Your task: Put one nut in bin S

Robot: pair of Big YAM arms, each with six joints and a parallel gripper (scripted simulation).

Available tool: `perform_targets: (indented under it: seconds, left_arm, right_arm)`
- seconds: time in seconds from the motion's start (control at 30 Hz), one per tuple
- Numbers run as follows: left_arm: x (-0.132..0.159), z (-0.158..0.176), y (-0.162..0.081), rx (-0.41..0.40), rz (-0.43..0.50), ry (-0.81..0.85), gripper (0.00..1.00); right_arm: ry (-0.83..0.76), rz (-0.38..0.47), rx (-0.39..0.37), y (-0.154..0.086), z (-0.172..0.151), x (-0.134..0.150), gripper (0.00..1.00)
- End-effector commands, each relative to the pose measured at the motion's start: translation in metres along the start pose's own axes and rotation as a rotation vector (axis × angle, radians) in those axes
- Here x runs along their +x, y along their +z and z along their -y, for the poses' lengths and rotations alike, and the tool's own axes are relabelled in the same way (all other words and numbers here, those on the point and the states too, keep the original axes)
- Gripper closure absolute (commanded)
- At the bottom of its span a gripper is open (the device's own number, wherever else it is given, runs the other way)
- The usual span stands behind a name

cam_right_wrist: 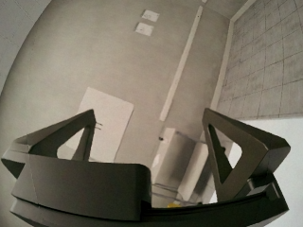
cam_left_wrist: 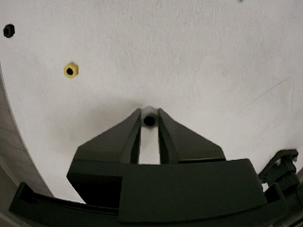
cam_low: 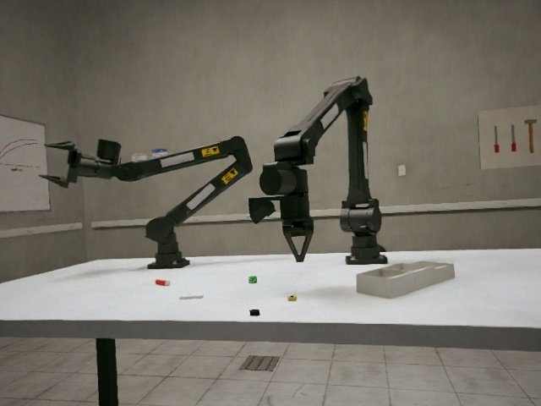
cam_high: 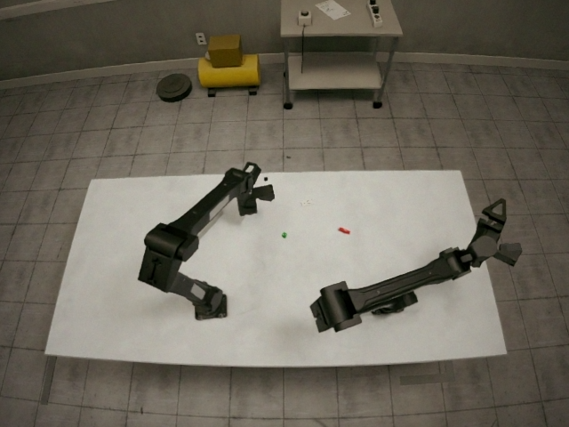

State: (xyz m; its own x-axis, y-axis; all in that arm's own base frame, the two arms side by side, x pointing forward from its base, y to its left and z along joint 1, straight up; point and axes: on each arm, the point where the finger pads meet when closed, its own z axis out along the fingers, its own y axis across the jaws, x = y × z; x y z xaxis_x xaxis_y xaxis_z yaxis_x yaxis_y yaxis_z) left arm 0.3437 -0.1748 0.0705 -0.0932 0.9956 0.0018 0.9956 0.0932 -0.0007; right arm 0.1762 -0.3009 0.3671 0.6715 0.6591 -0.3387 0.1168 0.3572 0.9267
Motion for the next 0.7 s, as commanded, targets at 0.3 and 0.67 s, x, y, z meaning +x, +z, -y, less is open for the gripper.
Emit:
perform_targets:
  seconds: [0.3,0.67]
  left_arm:
    - [-0.006,-0.010,-0.011,-0.028,0.019,0.004,0.89]
    - [-0.001,-0.002,0.007,-0.002,0.004,0.015,0.89]
  right_arm:
    - [-0.007,0.014,-0.002,-0.001,-0.003,-0.006,0.00]
    - [-0.007,0.014,-0.002,-0.001,-0.003,-0.006,0.00]
